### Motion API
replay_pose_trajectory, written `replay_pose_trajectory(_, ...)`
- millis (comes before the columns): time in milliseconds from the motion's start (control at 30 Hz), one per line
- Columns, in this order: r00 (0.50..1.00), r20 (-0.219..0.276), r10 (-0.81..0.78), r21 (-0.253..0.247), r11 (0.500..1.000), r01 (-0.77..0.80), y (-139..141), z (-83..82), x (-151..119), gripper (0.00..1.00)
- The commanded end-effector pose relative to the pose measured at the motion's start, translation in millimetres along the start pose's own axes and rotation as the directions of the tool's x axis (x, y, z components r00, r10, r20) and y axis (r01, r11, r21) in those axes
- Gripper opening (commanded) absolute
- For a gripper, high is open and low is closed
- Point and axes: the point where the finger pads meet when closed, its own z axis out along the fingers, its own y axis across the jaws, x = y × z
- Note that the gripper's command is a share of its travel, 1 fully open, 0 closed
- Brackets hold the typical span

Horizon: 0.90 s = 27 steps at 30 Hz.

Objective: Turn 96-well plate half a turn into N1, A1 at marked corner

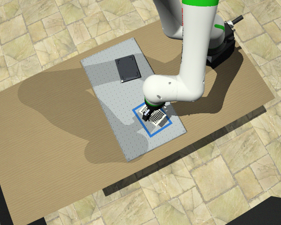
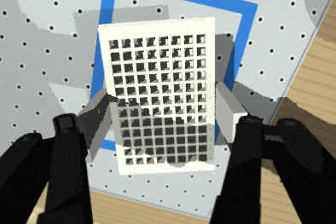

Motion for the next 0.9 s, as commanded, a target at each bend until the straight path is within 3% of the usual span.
replay_pose_trajectory(0, 1.000, 0.000, 0.000, 0.000, 1.000, 0.000, 0, -0.1, 0, 0.00)
replay_pose_trajectory(867, 1.000, 0.000, 0.000, 0.000, 1.000, 0.000, 0, 11.9, 0, 0.00)
